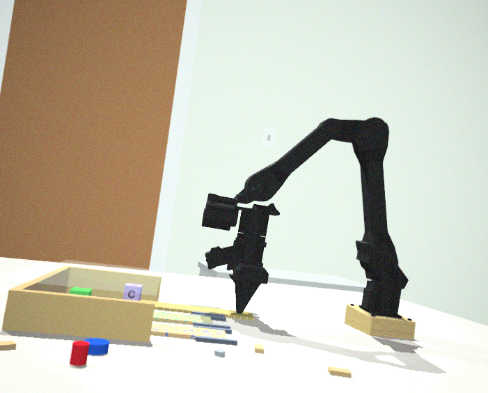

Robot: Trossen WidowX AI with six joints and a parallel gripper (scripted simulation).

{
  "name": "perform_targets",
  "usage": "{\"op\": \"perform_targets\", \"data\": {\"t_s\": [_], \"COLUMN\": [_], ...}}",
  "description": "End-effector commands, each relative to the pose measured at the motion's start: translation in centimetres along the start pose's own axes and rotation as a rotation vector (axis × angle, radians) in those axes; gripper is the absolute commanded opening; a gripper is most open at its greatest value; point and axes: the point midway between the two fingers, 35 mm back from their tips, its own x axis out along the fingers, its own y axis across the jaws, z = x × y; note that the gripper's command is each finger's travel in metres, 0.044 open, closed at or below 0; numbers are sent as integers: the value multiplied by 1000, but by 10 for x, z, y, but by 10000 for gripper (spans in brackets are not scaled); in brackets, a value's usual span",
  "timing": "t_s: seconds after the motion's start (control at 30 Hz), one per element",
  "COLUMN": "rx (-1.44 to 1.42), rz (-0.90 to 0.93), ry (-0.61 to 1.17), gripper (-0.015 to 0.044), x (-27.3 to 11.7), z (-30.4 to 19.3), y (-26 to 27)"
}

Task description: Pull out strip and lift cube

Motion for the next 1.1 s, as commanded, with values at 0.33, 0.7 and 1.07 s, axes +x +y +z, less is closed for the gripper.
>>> {"op": "perform_targets", "data": {"t_s": [0.33, 0.7, 1.07], "rx": [4, 4, 4], "rz": [-3, -4, -4], "ry": [30, 32, 33], "gripper": [0, 0, 0], "x": [5, 5, 5], "z": [-29, -45, -62], "y": [-2, -2, -3]}}
